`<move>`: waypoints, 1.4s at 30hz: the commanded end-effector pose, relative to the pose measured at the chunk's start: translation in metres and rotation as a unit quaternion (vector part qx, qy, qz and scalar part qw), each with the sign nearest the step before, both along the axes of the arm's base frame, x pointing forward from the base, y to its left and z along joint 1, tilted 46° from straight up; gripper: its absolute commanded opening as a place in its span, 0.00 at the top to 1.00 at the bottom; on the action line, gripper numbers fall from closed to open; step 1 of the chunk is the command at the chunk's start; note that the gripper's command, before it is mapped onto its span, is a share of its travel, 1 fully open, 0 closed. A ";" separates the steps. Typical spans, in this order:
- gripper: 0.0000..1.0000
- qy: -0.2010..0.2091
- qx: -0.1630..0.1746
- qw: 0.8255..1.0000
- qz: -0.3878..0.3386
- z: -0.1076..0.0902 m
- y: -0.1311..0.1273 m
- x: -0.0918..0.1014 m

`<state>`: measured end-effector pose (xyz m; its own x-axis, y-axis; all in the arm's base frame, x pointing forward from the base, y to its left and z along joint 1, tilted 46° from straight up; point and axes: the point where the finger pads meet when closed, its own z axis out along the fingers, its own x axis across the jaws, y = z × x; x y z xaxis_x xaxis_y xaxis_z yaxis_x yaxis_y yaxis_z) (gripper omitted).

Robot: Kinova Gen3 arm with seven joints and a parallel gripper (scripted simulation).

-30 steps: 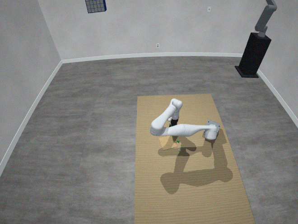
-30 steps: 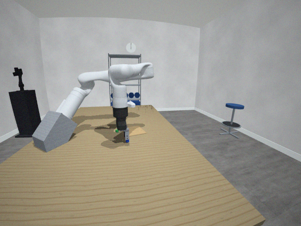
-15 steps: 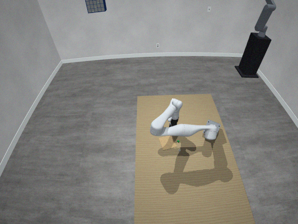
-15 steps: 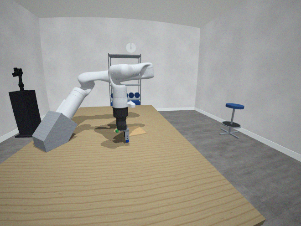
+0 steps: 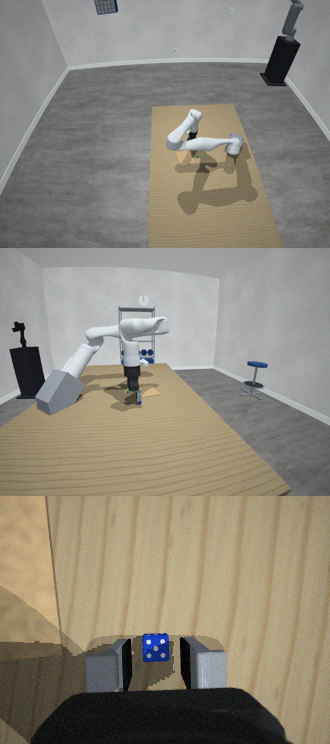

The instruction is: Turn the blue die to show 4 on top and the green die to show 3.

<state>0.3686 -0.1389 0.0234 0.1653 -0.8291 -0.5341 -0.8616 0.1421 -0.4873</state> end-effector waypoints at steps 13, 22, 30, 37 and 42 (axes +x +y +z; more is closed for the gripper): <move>0.36 0.000 0.000 1.000 -0.001 0.000 -0.001 0.000; 0.36 0.000 0.000 1.000 -0.001 0.000 -0.001 0.000; 0.36 0.000 0.000 1.000 -0.001 -0.001 0.000 0.001; 0.36 0.000 0.000 1.000 -0.001 -0.006 0.004 0.004; 0.36 0.000 0.000 1.000 -0.001 -0.010 0.007 0.007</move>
